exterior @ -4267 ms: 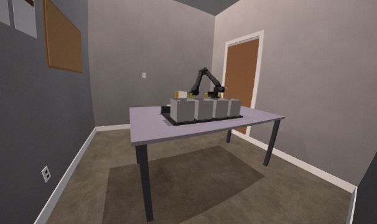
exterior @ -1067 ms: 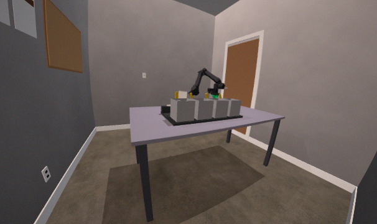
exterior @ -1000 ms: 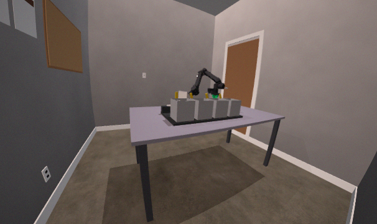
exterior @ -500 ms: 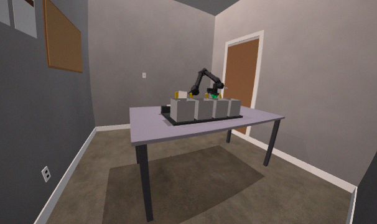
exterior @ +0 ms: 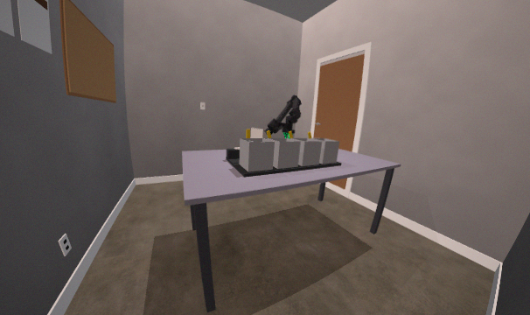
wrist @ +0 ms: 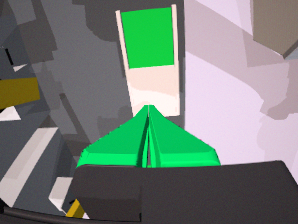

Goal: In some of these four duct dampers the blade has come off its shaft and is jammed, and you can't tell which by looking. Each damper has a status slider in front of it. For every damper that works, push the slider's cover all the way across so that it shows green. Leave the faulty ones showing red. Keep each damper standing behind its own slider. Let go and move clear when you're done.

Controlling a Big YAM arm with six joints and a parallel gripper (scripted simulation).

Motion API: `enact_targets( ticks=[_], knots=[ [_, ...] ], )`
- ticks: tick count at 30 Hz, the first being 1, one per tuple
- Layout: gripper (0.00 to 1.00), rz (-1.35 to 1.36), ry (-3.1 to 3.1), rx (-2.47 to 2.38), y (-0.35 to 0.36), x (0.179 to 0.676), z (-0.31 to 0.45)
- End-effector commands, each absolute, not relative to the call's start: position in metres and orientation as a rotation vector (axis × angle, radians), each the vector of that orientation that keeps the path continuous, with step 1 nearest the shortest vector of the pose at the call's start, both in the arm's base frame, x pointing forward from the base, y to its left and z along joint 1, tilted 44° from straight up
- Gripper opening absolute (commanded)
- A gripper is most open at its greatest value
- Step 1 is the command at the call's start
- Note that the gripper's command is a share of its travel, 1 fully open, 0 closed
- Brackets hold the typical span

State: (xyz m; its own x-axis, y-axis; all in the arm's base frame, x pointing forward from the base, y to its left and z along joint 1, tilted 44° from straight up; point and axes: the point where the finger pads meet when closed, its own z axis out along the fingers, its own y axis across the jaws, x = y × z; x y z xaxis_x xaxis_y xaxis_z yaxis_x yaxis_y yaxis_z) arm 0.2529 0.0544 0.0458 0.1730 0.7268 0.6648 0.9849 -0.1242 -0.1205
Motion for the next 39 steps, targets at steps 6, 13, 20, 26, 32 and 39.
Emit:
enact_targets(
  ticks=[6, 13, 20, 26, 32, 39],
  knots=[
    [0.0, -0.688, -1.729, -1.832, -0.019, 0.263, -0.017],
    [0.0, -0.684, -1.734, -1.837, -0.061, 0.258, -0.057],
    [0.0, -0.675, -1.728, -1.836, -0.106, 0.25, -0.101],
    [0.0, -0.67, -1.721, -1.834, -0.139, 0.244, -0.133],
    [0.0, -0.67, -1.719, -1.83, -0.151, 0.241, -0.147],
    [0.0, -0.66, -1.726, -1.802, -0.138, 0.237, -0.144]
  ],
)
